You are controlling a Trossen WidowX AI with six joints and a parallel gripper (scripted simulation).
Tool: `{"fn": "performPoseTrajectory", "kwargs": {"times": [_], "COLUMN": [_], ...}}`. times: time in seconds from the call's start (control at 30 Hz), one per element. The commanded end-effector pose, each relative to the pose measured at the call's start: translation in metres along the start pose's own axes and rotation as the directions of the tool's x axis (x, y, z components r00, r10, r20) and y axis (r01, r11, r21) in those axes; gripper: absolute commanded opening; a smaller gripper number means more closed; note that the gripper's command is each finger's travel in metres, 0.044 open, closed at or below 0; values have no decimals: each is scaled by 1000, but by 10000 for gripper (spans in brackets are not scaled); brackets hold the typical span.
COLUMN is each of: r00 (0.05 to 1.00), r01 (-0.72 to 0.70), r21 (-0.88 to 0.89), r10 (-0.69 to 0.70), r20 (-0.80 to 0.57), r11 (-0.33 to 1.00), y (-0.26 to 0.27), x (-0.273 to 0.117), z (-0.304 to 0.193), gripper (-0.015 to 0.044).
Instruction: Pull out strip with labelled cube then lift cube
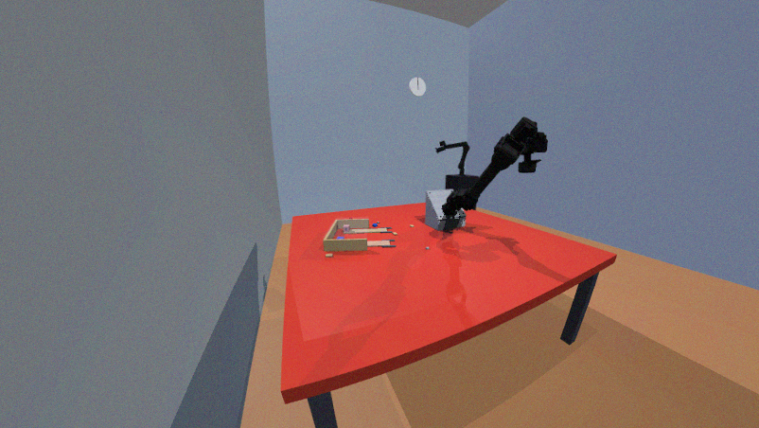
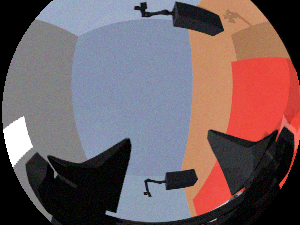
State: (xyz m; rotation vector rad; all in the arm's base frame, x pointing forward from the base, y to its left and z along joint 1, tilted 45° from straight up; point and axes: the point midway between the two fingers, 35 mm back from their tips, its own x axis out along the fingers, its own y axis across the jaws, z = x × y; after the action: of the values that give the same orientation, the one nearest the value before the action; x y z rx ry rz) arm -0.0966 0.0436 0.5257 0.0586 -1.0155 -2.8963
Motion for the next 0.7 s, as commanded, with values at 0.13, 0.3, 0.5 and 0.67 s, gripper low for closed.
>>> {"fn": "performPoseTrajectory", "kwargs": {"times": [0.13,0.3,0.5,0.67], "r00": [923,779,523,302], "r01": [-274,-479,-697,-825], "r21": [-103,-99,-28,56], "r10": [231,371,481,522], "r20": [-308,-505,-703,-798], "r11": [956,872,717,563], "y": [76,126,174,196], "x": [49,53,24,-19], "z": [-84,-155,-244,-306], "gripper": [400,400,400,400]}}
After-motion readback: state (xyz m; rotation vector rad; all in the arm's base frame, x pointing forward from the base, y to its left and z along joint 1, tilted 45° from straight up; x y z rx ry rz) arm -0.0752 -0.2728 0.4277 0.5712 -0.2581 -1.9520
